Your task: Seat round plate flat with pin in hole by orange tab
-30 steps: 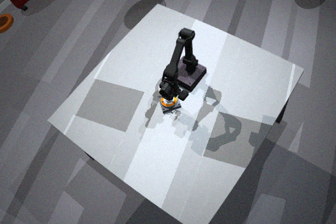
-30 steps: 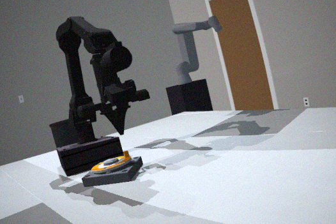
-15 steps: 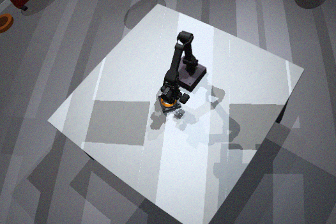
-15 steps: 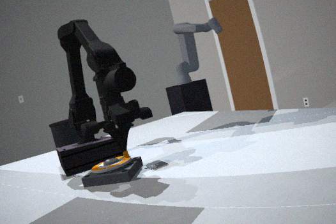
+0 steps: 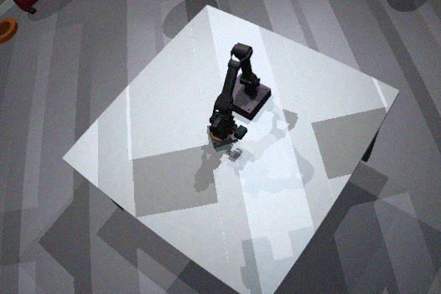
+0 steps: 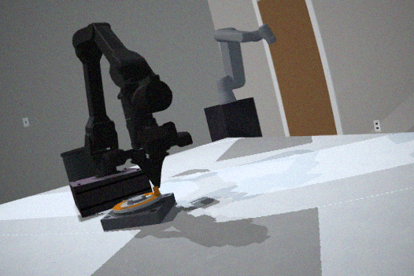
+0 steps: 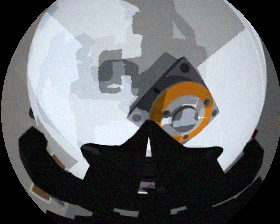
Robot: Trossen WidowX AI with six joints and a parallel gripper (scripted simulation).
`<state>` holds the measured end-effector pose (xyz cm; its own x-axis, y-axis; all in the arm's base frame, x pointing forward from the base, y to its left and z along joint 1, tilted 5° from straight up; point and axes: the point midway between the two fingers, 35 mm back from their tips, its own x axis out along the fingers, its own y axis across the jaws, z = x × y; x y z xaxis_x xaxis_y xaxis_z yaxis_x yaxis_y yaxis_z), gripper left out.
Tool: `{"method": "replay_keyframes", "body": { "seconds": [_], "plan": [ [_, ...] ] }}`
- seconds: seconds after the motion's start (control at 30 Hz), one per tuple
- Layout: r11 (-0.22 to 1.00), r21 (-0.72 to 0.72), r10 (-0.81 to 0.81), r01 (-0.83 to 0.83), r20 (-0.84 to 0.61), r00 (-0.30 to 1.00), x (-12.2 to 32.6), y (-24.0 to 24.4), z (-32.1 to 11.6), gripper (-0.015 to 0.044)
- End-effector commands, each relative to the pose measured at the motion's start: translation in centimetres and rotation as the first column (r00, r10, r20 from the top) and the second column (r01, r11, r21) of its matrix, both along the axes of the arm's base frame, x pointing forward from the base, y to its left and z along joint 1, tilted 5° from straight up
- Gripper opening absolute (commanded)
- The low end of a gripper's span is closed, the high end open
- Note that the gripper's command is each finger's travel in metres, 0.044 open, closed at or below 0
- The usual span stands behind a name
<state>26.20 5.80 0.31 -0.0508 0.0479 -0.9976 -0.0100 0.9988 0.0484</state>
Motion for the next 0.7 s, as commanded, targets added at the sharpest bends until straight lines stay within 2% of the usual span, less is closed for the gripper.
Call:
{"method": "replay_keyframes", "body": {
  "seconds": [0.0, 0.67],
  "plan": [
    [1.0, -0.004, -0.003, 0.003, -0.002, 1.0, 0.5, -0.1, -0.1, 0.0],
    [1.0, -0.005, -0.003, 0.003, 0.0, 1.0, 2.0, -0.4, -0.2, 0.0]
  ]
}}
